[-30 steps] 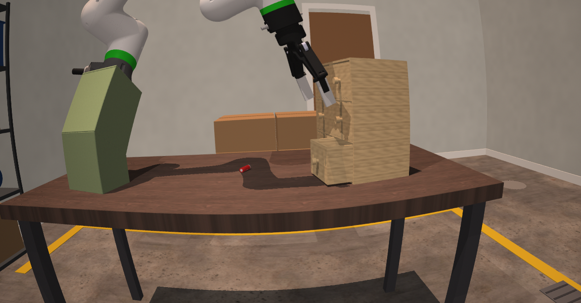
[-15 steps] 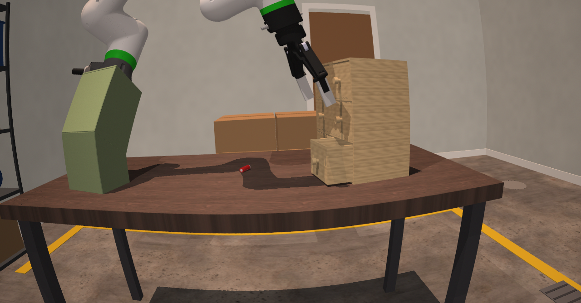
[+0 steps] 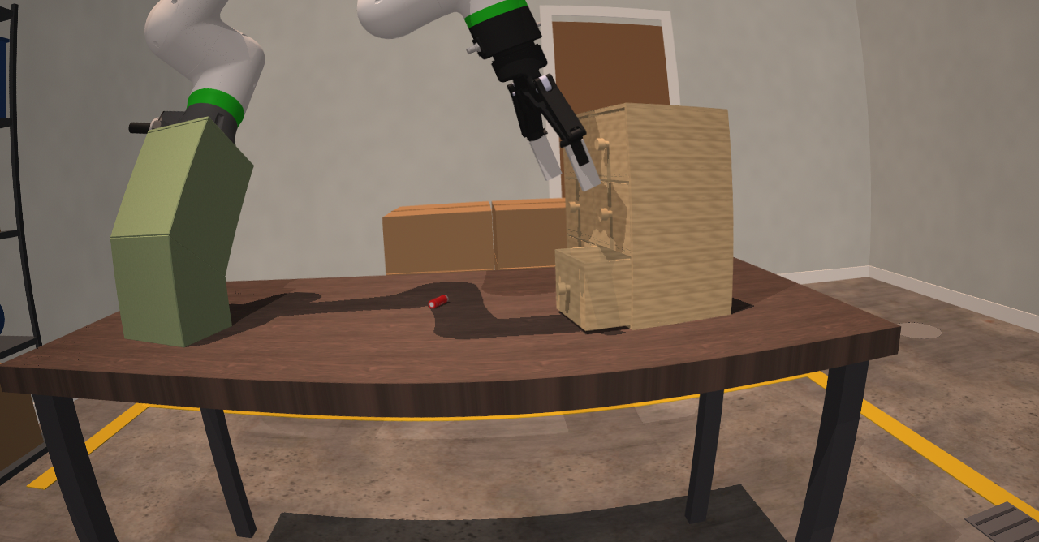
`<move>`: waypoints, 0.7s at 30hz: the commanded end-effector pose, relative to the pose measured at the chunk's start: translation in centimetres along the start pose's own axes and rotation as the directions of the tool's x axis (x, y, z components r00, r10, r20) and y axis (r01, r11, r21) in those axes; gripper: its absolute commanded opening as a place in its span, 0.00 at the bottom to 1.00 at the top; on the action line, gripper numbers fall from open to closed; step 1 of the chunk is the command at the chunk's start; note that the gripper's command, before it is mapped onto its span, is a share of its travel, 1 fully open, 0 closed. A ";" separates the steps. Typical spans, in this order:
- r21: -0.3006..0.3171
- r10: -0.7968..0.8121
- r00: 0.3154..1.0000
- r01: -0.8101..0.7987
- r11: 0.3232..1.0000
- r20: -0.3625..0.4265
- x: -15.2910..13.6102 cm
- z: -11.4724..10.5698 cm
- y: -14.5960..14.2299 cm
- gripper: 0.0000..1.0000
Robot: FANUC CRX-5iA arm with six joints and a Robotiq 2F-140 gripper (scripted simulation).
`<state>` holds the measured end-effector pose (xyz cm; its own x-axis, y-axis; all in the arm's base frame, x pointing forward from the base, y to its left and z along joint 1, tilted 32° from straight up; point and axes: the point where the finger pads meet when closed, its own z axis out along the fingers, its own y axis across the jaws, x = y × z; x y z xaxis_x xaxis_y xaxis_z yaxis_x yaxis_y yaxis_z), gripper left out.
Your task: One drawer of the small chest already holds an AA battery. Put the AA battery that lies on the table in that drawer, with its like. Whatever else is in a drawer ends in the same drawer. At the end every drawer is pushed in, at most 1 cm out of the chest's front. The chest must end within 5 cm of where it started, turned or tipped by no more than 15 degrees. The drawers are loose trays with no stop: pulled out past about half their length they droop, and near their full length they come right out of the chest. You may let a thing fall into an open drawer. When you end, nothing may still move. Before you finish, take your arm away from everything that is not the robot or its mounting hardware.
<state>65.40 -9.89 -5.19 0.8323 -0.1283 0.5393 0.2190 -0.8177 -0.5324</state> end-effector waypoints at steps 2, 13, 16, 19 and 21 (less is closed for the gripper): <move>-0.001 0.001 1.000 -0.001 1.000 0.005 -0.1 -0.2 0.0 1.00; -0.028 0.020 0.993 -0.016 0.999 0.120 -1.6 -4.0 -0.5 1.00; -0.045 0.032 0.982 -0.024 0.999 0.186 -2.6 -6.2 -0.7 1.00; -0.063 0.046 0.965 -0.031 0.998 0.257 -3.6 -8.7 -1.0 1.00; -0.075 0.056 0.952 -0.035 0.997 0.300 -4.2 -10.2 -1.2 1.00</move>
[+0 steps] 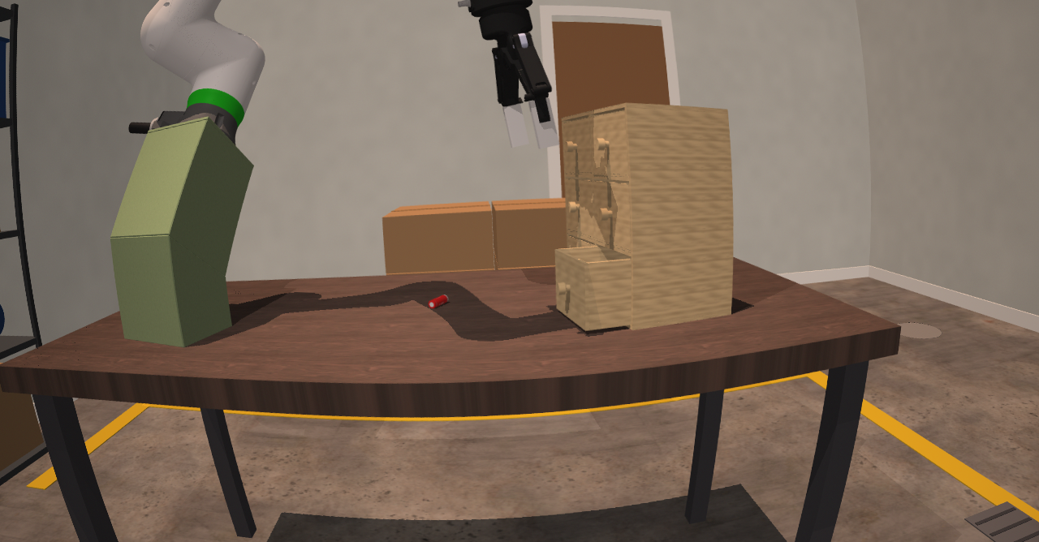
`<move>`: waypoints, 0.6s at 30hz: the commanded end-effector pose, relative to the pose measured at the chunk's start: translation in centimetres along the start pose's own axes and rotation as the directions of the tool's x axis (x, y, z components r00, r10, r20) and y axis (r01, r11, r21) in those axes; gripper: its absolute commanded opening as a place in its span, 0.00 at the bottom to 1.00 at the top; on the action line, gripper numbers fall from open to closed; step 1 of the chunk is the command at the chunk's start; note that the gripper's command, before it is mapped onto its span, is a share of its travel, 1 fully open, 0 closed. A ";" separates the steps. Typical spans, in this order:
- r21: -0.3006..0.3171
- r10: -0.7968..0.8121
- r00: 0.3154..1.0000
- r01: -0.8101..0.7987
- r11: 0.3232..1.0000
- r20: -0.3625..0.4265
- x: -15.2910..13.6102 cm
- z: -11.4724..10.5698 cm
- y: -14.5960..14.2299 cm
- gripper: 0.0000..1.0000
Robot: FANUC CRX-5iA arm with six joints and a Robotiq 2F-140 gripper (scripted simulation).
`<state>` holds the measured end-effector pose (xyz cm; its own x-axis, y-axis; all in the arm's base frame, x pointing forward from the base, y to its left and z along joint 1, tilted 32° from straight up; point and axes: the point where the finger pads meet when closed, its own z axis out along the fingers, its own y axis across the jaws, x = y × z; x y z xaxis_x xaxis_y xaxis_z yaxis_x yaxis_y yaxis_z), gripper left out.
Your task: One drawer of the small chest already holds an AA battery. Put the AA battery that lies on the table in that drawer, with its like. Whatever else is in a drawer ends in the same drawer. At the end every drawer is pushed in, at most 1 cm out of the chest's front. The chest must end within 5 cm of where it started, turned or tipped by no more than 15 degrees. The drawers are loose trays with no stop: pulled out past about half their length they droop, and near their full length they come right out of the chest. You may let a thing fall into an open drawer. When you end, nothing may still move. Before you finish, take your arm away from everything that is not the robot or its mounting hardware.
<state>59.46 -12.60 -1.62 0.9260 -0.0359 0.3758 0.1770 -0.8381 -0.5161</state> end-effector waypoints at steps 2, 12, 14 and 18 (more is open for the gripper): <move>-0.028 0.020 0.995 -0.018 0.999 0.098 -2.2 -2.9 0.0 1.00; -0.049 0.036 0.983 -0.028 0.998 0.182 -3.9 -5.5 -0.1 1.00; -0.049 0.036 0.983 -0.028 0.998 0.182 -3.9 -5.5 -0.1 1.00; -0.049 0.036 0.983 -0.028 0.998 0.182 -3.9 -5.5 -0.1 1.00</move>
<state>53.99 -15.26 1.17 0.9771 0.0339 0.2101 0.1349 -0.8622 -0.4882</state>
